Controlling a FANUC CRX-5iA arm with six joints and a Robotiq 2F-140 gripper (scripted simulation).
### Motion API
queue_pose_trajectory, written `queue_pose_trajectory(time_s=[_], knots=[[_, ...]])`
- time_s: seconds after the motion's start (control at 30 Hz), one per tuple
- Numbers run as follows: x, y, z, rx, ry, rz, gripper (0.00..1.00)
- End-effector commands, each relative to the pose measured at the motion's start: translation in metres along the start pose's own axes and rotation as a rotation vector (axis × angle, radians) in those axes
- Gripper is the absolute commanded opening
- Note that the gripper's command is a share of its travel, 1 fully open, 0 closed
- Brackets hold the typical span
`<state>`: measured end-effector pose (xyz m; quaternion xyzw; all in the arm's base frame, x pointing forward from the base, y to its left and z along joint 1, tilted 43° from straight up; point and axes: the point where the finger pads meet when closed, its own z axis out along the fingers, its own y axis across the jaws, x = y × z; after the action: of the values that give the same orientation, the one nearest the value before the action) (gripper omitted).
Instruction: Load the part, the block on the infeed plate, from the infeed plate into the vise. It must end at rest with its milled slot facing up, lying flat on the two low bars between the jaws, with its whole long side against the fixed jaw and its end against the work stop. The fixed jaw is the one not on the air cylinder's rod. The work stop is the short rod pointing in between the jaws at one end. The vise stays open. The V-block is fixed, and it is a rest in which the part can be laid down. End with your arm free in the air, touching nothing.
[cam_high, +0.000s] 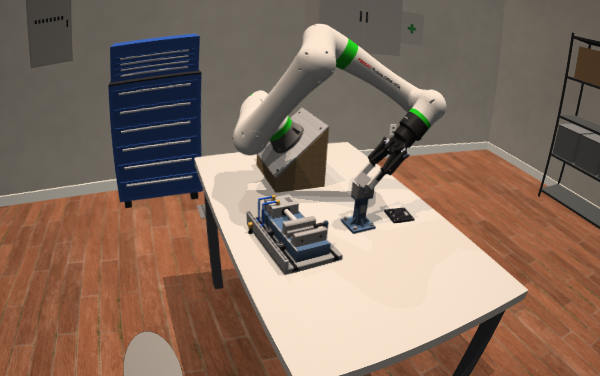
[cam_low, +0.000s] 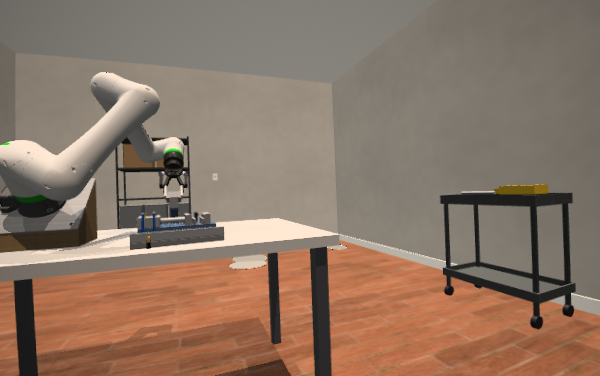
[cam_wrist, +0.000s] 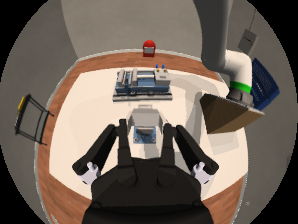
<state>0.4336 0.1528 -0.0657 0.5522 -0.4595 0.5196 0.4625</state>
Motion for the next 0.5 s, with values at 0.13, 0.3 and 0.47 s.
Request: queue_pose_trajectory(time_s=[0.13, 0.3, 0.47], knots=[[0.0016, -0.0001, -0.0018, 0.000, 0.000, 0.000, 0.00], [0.0036, -0.0001, -0.0038, 0.000, 0.000, 0.000, 0.00], [0.0058, -0.0001, -0.0060, 0.000, 0.000, 0.000, 0.00]])
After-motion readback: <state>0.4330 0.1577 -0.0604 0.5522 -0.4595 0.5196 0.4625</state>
